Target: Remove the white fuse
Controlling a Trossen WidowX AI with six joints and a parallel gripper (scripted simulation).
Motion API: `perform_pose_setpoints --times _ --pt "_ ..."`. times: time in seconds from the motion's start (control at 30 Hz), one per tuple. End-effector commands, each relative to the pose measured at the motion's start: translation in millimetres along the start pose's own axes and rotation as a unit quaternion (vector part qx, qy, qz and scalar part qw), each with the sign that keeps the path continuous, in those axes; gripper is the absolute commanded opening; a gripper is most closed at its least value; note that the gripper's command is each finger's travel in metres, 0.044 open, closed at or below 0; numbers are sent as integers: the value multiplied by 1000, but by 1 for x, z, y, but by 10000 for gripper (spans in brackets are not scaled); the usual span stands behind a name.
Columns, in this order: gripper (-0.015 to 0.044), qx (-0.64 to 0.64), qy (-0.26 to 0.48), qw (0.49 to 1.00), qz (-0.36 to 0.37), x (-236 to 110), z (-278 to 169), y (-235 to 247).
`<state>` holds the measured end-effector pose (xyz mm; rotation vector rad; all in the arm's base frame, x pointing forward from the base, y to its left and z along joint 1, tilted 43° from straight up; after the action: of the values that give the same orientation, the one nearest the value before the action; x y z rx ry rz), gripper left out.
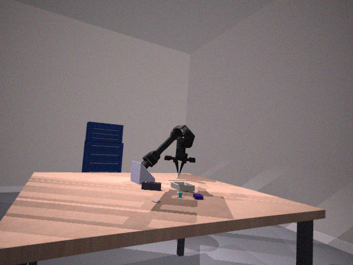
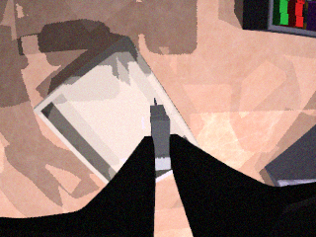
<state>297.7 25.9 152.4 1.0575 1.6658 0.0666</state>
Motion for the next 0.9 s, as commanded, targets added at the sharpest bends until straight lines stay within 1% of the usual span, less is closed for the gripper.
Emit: perform_pose_setpoints --times 0.0,0.07,0.2,0.87 --pt "0 0 4 1000 7 -1 -19 17" --pt "0 0 6 1000 8 -1 -26 23" --pt "0 0 6 1000 8 0 -27 24" --pt "0 0 6 1000 9 31 -27 24"
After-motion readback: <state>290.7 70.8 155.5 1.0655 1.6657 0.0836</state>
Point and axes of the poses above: the point midway between the two fingers, 35 mm back from their tips, its own x axis out along the fingers, its own y axis across the jaws, z = x × y, the point moved 5 cm from there along -x, back along the fingers, and after that the axes turned 1 degree about x, right-handed, at the moved point
